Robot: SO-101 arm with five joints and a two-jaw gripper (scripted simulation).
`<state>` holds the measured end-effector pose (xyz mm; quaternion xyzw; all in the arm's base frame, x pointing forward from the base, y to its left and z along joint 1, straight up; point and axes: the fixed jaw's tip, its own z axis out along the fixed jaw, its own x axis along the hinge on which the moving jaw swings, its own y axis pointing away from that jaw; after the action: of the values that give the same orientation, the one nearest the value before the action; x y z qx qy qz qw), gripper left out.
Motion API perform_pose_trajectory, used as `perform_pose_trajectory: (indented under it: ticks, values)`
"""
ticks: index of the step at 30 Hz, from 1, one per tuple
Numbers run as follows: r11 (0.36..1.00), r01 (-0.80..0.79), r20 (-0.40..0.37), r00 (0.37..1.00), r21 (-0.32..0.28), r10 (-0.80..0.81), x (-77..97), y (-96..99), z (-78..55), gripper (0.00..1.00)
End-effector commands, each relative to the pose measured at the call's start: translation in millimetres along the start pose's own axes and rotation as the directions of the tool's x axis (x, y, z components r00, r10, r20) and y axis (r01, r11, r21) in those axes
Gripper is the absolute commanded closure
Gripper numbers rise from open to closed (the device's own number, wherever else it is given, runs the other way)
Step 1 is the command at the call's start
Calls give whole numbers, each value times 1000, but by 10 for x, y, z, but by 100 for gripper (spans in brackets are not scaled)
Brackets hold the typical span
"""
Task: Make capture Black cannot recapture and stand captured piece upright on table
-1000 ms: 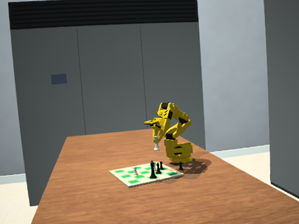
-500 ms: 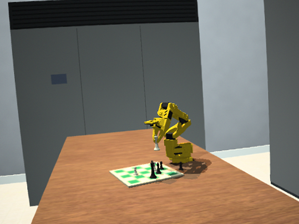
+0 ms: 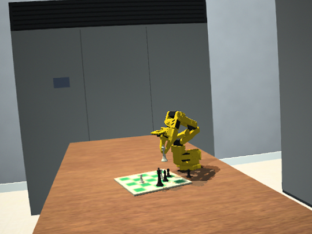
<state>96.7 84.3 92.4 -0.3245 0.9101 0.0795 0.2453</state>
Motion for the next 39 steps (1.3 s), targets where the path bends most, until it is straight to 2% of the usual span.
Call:
perform_pose_trajectory:
  ticks: [1, 12, 21, 39]
  values:
    - [1000, 3, 16, 1000, -6, -3, 19, 15, 59, 100]
    - [1000, 3, 16, 1000, -6, -3, 129, 18, 253, 100]
    - [1000, 3, 16, 1000, -6, -3, 178, 20, 339, 100]
    - [1000, 2, 16, 1000, -6, -2, 193, 20, 386, 100]
